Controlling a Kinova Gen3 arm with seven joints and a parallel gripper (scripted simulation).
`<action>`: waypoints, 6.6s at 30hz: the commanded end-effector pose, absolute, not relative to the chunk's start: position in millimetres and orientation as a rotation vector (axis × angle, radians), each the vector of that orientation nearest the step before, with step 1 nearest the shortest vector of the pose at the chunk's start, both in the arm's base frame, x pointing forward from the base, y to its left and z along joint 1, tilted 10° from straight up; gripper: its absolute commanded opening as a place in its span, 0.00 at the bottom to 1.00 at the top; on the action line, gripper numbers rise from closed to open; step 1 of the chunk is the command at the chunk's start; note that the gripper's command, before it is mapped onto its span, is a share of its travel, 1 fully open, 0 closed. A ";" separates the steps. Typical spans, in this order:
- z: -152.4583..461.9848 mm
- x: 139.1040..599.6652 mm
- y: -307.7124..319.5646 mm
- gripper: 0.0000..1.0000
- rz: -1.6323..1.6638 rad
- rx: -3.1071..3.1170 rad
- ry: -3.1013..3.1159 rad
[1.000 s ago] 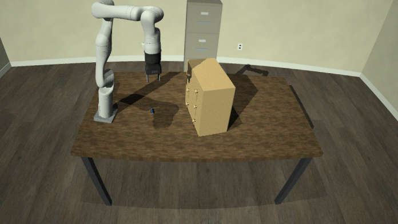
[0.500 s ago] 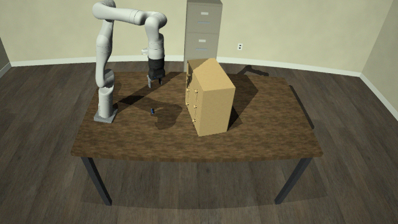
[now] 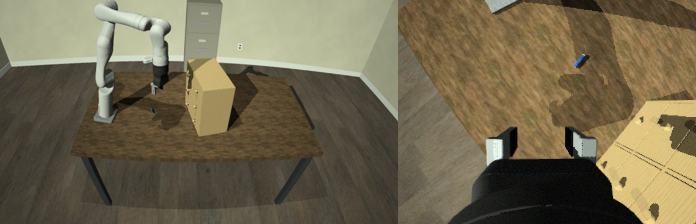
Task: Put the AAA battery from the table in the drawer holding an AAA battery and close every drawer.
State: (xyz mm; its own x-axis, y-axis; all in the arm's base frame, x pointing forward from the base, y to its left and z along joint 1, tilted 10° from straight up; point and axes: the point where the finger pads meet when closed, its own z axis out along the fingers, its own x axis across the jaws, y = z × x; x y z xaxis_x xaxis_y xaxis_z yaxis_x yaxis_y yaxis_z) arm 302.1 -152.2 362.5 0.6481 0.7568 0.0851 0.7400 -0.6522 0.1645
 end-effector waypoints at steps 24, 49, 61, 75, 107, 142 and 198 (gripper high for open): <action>304.0 329.6 -151.1 1.00 0.158 2.224 2.000; 280.4 341.0 -151.1 1.00 0.128 1.943 2.259; 279.7 341.3 -151.1 1.00 0.127 1.936 2.265; 277.7 343.3 -150.8 1.00 0.149 1.926 2.256; 247.8 373.0 -148.0 1.00 0.462 1.766 2.091; 219.8 400.5 -145.2 1.00 0.718 1.603 1.919; 193.3 426.8 -143.7 1.00 0.929 1.436 1.736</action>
